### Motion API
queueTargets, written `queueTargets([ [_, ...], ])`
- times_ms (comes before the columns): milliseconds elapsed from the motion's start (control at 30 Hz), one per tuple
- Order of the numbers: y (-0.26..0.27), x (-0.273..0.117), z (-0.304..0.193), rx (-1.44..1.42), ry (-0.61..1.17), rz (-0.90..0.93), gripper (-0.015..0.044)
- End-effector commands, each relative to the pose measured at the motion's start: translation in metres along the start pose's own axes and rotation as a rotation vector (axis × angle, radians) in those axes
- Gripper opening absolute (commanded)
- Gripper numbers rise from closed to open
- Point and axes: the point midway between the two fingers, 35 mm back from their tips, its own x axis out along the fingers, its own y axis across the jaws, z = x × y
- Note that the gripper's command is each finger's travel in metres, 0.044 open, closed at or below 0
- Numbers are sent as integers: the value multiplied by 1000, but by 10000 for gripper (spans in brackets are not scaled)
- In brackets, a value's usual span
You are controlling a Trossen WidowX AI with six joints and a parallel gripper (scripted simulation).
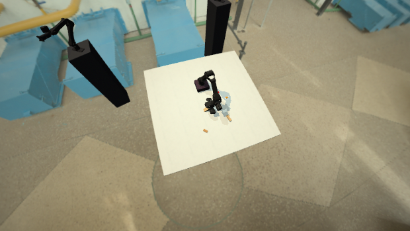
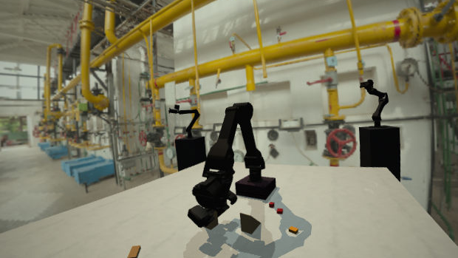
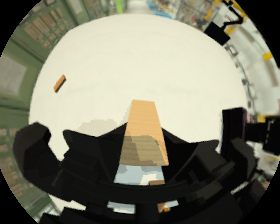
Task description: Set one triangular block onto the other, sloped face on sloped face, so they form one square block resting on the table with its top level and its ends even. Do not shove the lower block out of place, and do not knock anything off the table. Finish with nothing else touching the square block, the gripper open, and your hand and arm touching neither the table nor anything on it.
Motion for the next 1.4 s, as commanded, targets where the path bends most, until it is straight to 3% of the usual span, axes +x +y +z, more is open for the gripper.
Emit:
queueTargets([
  [0, 0, -2, 1, -1, -1, 0, 0],
  [133, 0, -2, 2, 0, 13, 0, 0],
  [1367, 0, -3, 70, 1, 966, -1, 0],
])
